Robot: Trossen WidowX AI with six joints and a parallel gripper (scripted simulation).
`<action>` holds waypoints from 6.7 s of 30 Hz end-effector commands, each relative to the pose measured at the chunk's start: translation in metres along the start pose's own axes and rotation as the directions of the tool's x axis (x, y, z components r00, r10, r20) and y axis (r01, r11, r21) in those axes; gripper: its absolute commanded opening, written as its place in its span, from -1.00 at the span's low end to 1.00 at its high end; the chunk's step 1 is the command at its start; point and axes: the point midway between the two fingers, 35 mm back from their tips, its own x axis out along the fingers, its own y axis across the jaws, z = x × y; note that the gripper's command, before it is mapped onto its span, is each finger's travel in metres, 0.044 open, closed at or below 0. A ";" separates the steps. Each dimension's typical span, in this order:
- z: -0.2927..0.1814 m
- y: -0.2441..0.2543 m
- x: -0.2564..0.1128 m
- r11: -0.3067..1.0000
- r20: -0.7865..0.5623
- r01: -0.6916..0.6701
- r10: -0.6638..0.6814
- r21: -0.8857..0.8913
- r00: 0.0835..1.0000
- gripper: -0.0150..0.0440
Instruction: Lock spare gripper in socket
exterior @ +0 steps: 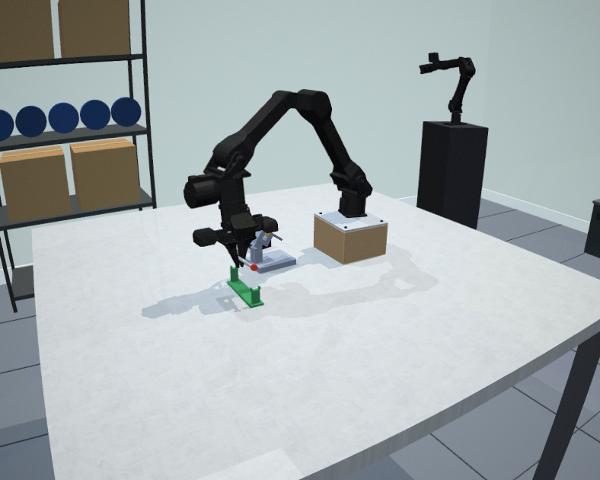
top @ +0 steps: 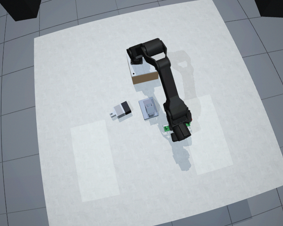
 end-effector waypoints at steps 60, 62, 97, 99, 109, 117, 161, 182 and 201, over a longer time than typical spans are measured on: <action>-0.007 0.001 0.043 1.000 0.006 0.025 -0.024 -0.013 1.000 -0.49; -0.007 0.001 0.043 1.000 0.006 0.025 -0.024 -0.013 1.000 -0.49; -0.005 0.000 0.038 0.999 0.008 0.033 -0.033 -0.012 0.999 -0.49; -0.005 0.000 0.038 0.999 0.008 0.033 -0.033 -0.012 0.999 -0.40; -0.005 0.000 0.038 0.999 0.008 0.033 -0.033 -0.012 0.999 0.49; -0.004 0.004 0.019 1.000 0.005 0.019 -0.019 -0.009 1.000 1.00; 0.010 0.012 -0.102 1.000 -0.006 -0.012 0.013 0.026 1.000 1.00; -0.194 0.111 -0.104 -0.682 -0.484 0.255 -0.166 0.686 0.859 1.00; -0.230 0.153 -0.098 -0.969 -0.603 0.020 -0.138 0.248 0.786 1.00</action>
